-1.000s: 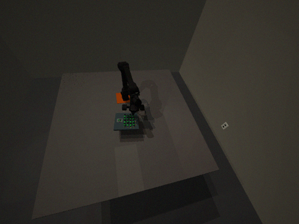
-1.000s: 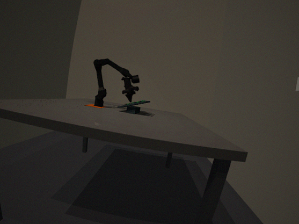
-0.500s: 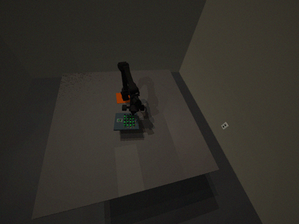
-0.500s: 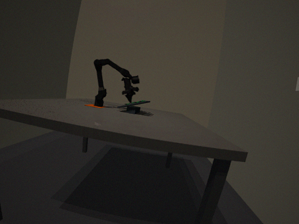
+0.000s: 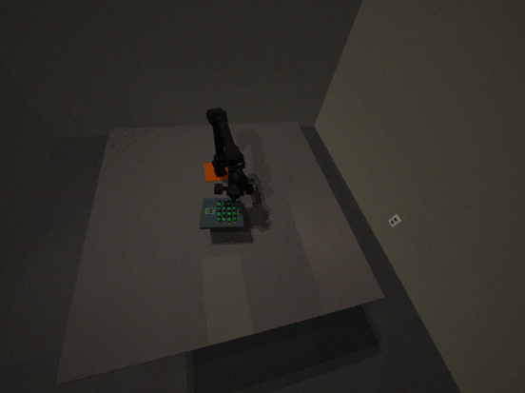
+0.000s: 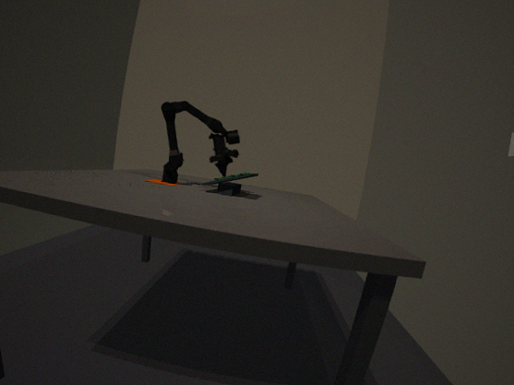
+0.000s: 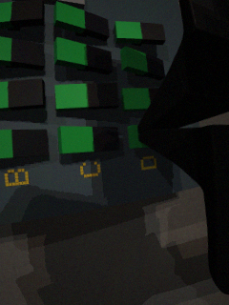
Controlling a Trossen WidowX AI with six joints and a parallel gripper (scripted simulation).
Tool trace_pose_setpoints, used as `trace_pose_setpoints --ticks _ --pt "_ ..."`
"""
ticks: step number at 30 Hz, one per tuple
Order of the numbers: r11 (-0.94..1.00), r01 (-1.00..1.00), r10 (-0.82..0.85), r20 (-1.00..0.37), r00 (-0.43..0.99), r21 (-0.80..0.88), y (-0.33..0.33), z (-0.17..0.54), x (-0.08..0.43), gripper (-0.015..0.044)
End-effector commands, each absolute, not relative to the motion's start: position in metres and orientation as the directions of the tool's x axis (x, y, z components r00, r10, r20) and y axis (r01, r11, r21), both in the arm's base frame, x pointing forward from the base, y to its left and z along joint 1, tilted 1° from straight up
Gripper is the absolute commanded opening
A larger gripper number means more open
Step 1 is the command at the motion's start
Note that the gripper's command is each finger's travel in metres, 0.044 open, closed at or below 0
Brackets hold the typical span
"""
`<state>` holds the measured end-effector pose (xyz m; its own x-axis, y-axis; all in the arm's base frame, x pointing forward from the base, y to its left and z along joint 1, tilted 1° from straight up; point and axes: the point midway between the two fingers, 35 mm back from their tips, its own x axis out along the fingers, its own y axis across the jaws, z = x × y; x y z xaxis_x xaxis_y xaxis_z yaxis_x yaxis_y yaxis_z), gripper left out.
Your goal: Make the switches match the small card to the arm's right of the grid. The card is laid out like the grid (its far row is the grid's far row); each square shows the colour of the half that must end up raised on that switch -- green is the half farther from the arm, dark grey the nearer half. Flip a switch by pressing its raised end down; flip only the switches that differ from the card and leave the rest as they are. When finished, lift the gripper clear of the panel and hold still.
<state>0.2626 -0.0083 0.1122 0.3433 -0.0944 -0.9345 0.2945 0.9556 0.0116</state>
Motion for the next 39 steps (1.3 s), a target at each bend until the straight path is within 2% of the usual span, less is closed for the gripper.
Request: trace_pose_setpoints --ticks 1,39 --pt "0.957 0.290 -0.088 -0.935 0.344 0.016 -0.0075 0.1113 0.2629 0.0000" --pt "0.957 0.290 -0.088 -0.935 0.344 0.016 -0.0079 0.1066 0.2648 0.0000"
